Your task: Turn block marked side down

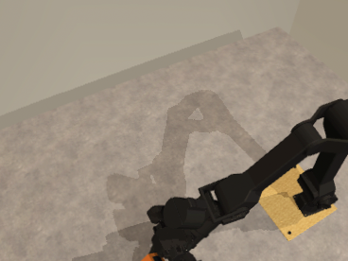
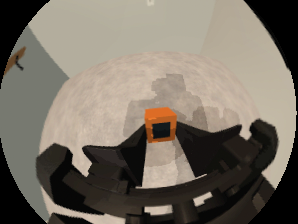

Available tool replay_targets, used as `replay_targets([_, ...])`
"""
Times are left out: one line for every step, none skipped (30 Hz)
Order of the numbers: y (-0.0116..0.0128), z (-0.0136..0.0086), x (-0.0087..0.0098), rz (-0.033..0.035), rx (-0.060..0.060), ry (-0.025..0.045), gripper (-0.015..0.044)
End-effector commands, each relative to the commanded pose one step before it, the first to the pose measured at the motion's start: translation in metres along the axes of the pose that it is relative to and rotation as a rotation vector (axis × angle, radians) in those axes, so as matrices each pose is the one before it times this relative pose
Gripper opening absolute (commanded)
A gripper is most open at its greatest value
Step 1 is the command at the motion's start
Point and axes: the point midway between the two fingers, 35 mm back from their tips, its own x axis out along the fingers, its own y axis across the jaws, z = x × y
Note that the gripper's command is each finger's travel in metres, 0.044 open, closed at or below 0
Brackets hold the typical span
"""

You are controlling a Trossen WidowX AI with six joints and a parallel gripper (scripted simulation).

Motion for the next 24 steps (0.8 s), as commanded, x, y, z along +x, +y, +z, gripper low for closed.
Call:
replay_targets([0.00059, -0.00494, 0.00335, 0.00429, 0.0041, -0.0486, 0.0])
replay_targets([0.00003, -0.00082, 0.00031, 0.0001, -0.0001, -0.0167, 0.0])
replay_targets([0.00017, -0.00072, 0.00002, 0.00031, -0.0015, -0.01706, 0.0])
replay_targets([0.00019, -0.00072, -0.00013, 0.0003, -0.0016, -0.01705, 0.0])
replay_targets([0.00019, -0.00073, -0.00026, 0.00026, -0.0014, -0.01696, 0.0])
replay_targets([0.00019, -0.00074, -0.00039, 0.00023, -0.0012, -0.01688, 0.0])
replay_targets([0.00017, -0.00076, -0.00051, 0.00016, -0.0008, -0.01675, 0.0])
replay_targets([0.00019, -0.00075, -0.00065, 0.00016, -0.0008, -0.01672, 0.0])
replay_targets([0.00021, -0.00072, -0.00081, 0.00017, -0.0009, -0.0167, 0.0])
replay_targets([0.00024, -0.00069, -0.00096, 0.00018, -0.001, -0.01669, 0.0])
replay_targets([0.00018, -0.00074, -0.00103, 0.00005, -0.0001, -0.01641, 0.0])
replay_targets([0.00014, -0.00077, -0.00112, -0.00005, 0.0006, -0.01617, 0.0])
replay_targets([0.00013, -0.00076, -0.00123, -0.00009, 0.001, -0.01603, 0.0])
replay_targets([0.00012, -0.0006, -0.00114, -0.00005, 0.0007, -0.0133, 0.0])
replay_targets([0.00008, -0.00034, -0.00073, -0.00002, 0.0004, -0.00797, 0.0])
replay_targets([0.00003, -0.00011, -0.00025, 0.0, 0.0001, -0.00266, 0.0])
replay_targets([0.0, 0.0001, -0.00009, 0.0, 0.0, -0.00238, 0.0])
replay_targets([0.0, 0.0003, -0.00028, -0.00001, 0.0, -0.00715, 0.0])
replay_targets([0.0, 0.00045, -0.00046, 0.0, 0.0, -0.01072, 0.0])
replay_targets([0.0, 0.00031, -0.00032, 0.00001, 0.0, -0.00715, 0.0])
replay_targets([0.0, 0.0001, -0.00011, 0.0, 0.0, -0.00238, 0.0])
replay_targets([0.0, 0.0, 0.0, 0.0, 0.0, 0.0, 0.0])
replay_targets([0.0, 0.0, 0.0, 0.0, 0.0, 0.0, 0.0])
replay_targets([0.0, 0.0, 0.0, 0.0, 0.0, 0.0, 0.0])
